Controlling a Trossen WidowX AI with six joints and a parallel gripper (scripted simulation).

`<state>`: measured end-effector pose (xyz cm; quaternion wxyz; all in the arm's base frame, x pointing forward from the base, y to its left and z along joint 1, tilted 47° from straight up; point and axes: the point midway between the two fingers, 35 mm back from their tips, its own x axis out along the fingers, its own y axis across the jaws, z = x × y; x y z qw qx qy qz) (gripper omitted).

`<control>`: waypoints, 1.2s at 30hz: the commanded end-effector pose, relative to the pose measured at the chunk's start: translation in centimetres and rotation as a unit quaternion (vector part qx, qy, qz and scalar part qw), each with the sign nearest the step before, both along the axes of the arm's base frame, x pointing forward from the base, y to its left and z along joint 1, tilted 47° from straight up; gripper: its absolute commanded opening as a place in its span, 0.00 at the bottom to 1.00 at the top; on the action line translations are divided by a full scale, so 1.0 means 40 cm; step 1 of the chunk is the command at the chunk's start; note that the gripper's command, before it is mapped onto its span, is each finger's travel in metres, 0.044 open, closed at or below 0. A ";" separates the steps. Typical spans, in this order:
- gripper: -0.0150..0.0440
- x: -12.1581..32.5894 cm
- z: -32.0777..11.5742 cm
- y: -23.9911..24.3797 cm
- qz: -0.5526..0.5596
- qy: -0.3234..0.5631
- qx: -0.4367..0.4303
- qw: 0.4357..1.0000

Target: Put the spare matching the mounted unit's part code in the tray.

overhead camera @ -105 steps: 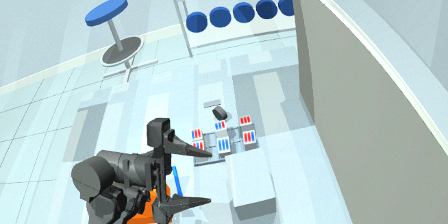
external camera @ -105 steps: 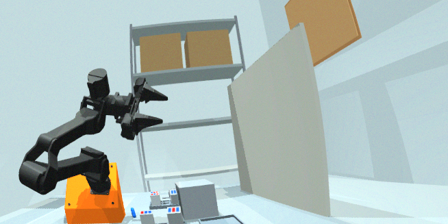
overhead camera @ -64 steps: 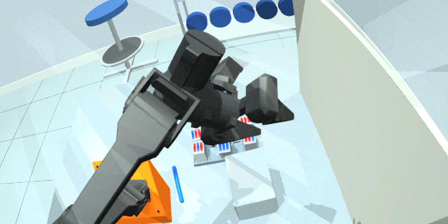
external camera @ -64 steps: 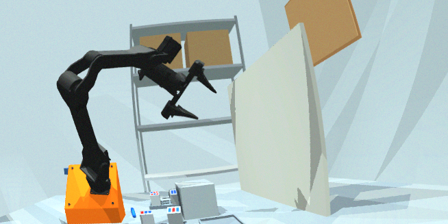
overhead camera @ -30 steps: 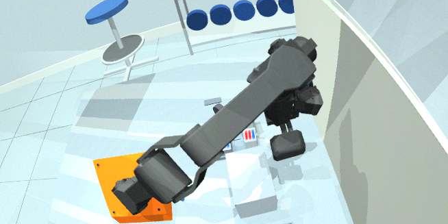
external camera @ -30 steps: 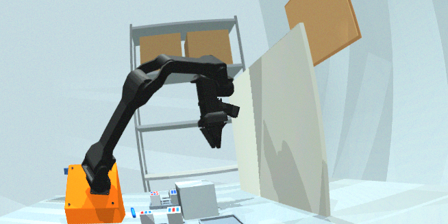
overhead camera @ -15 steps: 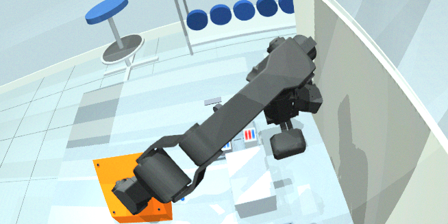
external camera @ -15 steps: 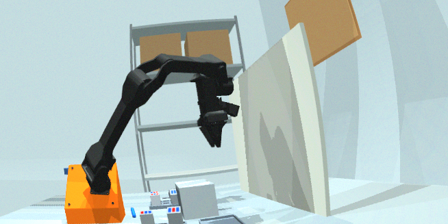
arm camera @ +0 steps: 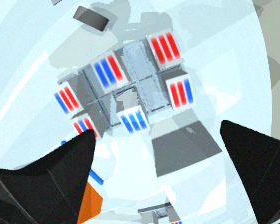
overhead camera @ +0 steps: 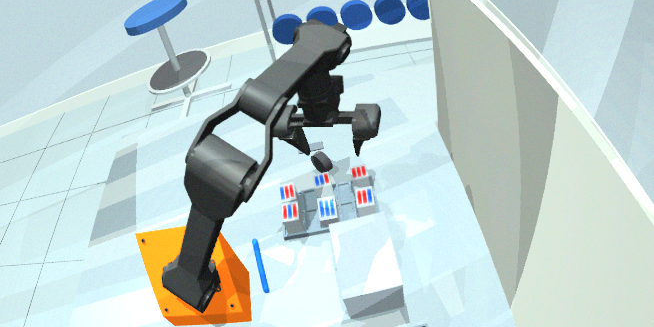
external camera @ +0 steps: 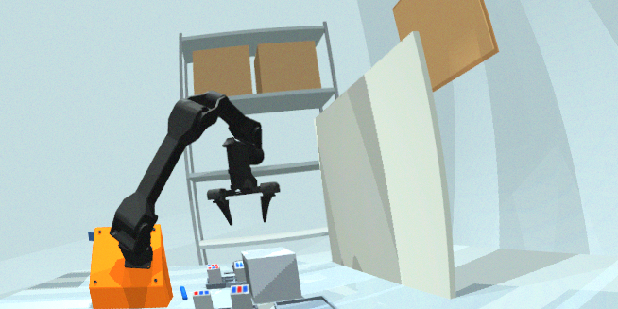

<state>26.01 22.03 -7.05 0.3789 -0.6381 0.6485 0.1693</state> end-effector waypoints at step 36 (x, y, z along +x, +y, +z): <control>0.76 -0.081 -0.226 -0.092 0.133 0.143 -0.029 0.980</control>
